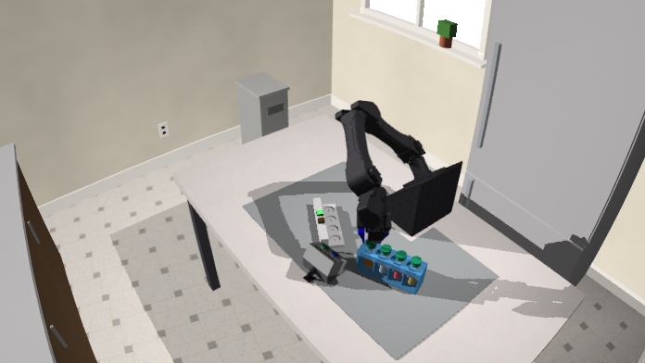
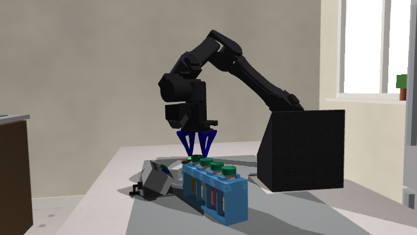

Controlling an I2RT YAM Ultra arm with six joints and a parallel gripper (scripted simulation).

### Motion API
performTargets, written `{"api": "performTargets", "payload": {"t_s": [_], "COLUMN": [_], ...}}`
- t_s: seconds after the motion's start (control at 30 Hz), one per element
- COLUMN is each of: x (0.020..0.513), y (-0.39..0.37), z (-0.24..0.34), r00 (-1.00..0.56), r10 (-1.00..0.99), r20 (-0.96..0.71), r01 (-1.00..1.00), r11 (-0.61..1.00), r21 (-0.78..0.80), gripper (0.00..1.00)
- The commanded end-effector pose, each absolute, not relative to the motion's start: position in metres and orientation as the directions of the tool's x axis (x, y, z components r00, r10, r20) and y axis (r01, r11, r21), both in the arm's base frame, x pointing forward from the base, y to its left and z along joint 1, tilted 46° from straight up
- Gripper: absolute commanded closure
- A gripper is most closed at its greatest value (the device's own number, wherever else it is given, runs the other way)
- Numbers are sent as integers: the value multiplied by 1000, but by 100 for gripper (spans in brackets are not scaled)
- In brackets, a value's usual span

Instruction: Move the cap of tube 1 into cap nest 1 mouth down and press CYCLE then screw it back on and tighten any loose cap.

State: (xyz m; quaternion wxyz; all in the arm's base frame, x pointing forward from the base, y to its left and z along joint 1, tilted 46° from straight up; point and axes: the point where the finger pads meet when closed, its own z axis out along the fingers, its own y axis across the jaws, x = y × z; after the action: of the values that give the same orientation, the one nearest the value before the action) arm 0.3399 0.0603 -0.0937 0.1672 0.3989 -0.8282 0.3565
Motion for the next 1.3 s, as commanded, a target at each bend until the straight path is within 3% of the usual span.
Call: {"api": "performTargets", "payload": {"t_s": [0.0,1.0,1.03,1.27], "x": [343,344,344,344], "y": [66,59,59,59], "z": [-92,-99,-99,-99], "r00": [-627,-627,-627,-627], "r10": [-556,-556,-556,-556], "r20": [546,546,546,546], "r01": [-779,-779,-779,-779], "r11": [421,421,421,421], "r21": [-465,-465,-465,-465], "gripper": [51,51,100,100]}}
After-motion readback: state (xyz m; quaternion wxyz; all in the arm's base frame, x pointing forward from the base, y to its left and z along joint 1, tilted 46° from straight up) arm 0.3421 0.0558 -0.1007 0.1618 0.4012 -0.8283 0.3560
